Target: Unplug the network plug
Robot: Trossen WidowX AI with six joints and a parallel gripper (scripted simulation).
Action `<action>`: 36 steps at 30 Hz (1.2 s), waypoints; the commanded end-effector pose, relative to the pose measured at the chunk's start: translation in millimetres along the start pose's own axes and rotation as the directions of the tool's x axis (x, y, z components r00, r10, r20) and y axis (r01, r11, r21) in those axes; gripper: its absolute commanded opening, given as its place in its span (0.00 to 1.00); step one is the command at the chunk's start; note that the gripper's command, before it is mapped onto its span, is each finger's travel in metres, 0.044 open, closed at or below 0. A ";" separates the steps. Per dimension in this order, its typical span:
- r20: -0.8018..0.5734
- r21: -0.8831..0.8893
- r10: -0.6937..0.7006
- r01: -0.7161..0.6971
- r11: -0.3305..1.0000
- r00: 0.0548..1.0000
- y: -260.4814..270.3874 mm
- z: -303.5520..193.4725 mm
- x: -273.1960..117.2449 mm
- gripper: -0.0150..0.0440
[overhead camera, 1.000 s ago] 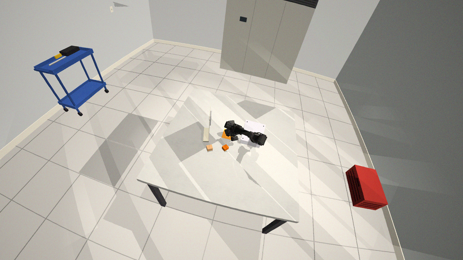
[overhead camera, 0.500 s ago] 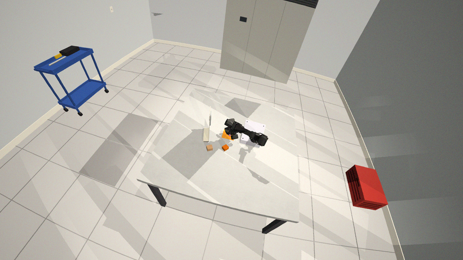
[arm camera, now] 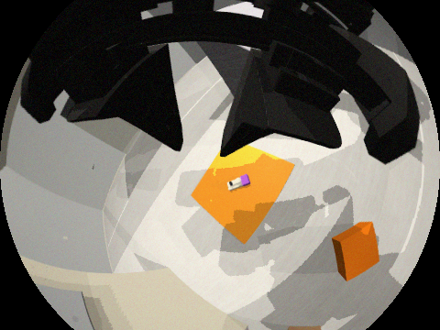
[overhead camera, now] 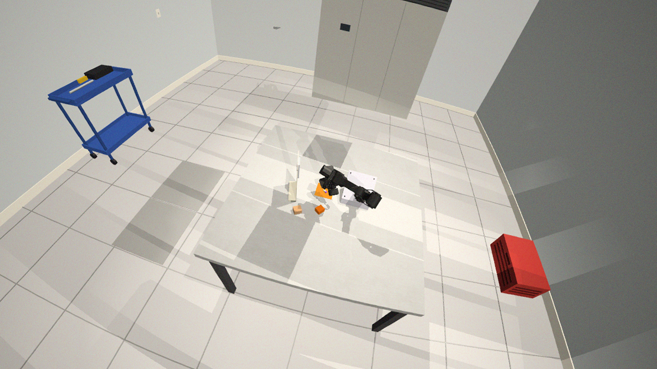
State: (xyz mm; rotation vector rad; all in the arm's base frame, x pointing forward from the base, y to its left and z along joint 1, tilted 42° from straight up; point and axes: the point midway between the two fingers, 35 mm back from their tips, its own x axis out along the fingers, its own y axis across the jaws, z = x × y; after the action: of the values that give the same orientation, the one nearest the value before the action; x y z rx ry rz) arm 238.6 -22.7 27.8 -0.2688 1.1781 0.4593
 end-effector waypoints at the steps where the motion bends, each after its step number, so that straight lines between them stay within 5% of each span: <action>1: 0.012 -0.004 -0.007 0.007 1.000 1.000 -5.9 3.0 -9.2 0.52; 36: 0.004 -0.003 -0.005 0.005 1.000 1.000 -51.2 2.4 -73.0 0.52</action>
State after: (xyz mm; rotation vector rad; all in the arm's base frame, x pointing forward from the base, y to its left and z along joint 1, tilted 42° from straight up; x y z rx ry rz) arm 240.7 -71.9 83.2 -0.2703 1.1814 0.4577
